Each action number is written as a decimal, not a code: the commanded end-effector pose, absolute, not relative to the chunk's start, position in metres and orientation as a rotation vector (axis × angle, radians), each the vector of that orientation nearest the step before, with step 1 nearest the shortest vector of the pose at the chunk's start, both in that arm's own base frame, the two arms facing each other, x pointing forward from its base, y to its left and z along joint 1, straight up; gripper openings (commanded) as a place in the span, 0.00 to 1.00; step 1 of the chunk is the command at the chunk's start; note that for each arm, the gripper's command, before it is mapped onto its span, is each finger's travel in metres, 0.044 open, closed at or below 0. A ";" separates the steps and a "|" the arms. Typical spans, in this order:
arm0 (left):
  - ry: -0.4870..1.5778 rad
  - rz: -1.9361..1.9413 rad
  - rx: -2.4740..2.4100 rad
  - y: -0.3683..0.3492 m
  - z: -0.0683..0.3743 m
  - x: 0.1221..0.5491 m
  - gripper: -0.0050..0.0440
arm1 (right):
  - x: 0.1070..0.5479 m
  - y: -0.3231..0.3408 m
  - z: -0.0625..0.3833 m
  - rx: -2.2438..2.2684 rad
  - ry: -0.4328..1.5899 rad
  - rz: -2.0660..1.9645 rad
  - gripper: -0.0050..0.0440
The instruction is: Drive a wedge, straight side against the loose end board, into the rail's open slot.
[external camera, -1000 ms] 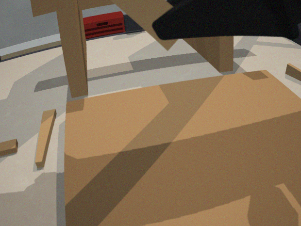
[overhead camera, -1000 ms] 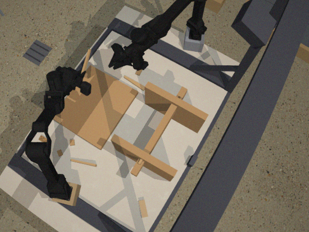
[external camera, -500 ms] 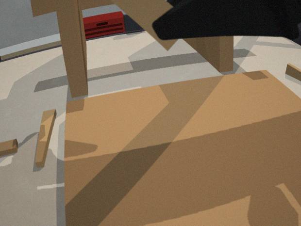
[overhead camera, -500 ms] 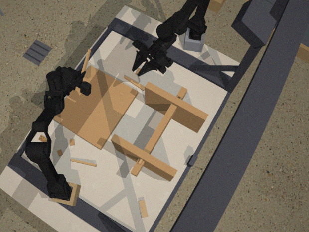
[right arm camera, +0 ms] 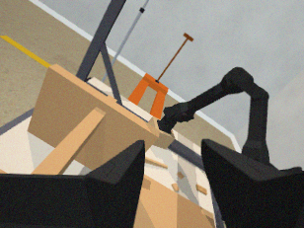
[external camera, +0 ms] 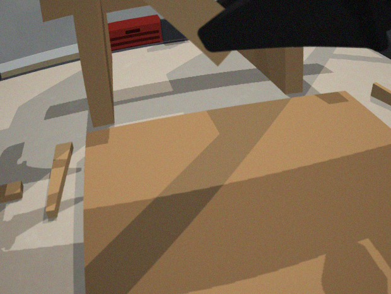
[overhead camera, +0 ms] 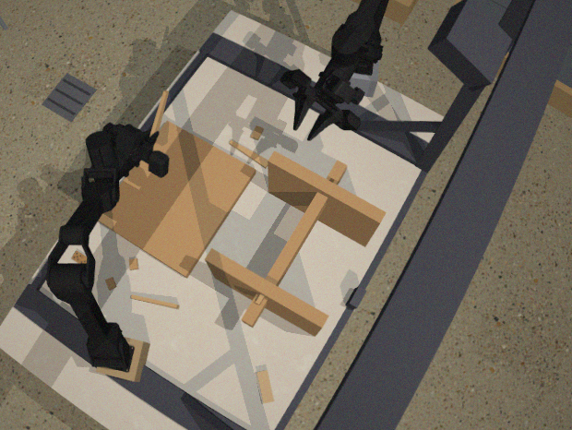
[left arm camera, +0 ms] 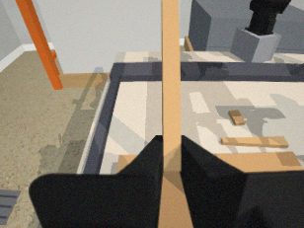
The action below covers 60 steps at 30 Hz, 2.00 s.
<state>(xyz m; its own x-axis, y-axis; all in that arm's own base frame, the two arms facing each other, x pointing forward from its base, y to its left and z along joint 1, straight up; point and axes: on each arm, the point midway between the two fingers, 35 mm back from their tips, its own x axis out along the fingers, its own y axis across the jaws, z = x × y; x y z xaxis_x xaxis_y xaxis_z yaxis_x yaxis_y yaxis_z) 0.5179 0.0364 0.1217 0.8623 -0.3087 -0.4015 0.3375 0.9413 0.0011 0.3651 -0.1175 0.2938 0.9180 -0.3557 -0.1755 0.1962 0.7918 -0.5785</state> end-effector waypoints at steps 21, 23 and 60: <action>0.381 -0.336 0.079 0.037 0.136 0.518 0.12 | 0.309 0.007 0.330 0.041 -0.091 0.014 0.46; 0.381 -0.336 0.079 0.037 0.136 0.518 0.12 | 0.313 0.001 0.330 0.003 -0.080 -0.007 0.46; 0.204 -0.534 1.166 -0.111 0.177 0.577 0.12 | 0.312 0.002 0.334 -0.001 -0.089 -0.002 0.46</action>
<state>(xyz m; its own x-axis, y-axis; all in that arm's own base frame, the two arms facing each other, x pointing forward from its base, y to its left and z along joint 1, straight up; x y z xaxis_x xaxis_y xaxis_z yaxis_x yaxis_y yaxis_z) 0.5703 -0.1089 0.1612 0.8468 -0.3144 -0.4292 0.5230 0.3446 0.7796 0.3144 0.0016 0.3241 0.9981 -0.0021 0.0619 0.0022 1.0000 -0.0016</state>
